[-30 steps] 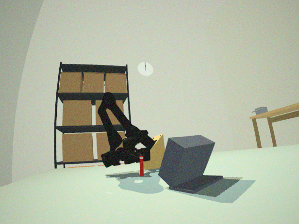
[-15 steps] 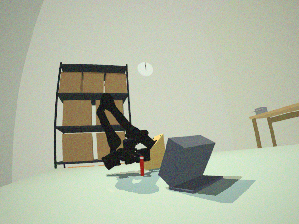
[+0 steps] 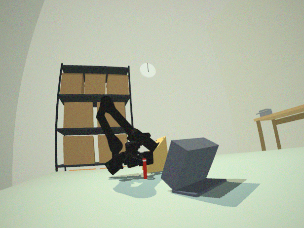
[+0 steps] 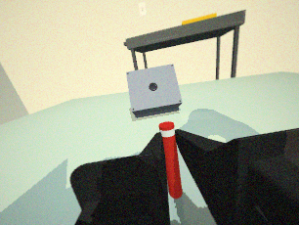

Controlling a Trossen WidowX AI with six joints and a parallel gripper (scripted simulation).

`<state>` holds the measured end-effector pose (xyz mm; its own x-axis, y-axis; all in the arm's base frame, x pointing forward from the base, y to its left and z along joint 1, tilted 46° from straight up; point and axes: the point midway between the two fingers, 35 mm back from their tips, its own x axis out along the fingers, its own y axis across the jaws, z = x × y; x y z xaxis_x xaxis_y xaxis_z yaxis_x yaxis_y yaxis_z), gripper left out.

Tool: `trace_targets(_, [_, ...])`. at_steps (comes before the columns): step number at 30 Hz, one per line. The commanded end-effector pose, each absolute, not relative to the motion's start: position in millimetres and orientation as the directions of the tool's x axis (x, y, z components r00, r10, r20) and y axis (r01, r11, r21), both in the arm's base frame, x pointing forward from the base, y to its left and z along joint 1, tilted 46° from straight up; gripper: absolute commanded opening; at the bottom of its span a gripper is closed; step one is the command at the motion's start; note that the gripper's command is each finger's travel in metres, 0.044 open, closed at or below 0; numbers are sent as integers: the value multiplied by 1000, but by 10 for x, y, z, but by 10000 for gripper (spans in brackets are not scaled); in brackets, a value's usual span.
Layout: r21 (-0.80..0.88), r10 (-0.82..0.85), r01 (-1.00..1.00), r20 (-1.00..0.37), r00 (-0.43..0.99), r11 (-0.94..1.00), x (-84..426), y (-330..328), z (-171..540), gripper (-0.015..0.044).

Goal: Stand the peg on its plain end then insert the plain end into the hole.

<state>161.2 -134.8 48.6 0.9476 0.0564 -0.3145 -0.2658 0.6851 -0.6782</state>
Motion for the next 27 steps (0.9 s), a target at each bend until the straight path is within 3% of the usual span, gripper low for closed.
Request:
trace_targets(1, [-678,56,-266,-315,947,685,1598,-1365,475,49])
trace_targets(5, [-678,58,-266,-313,948,685,1609,-1346,484,130])
trace_targets(27, [-678,58,-266,-313,948,685,1609,-1346,484,130])
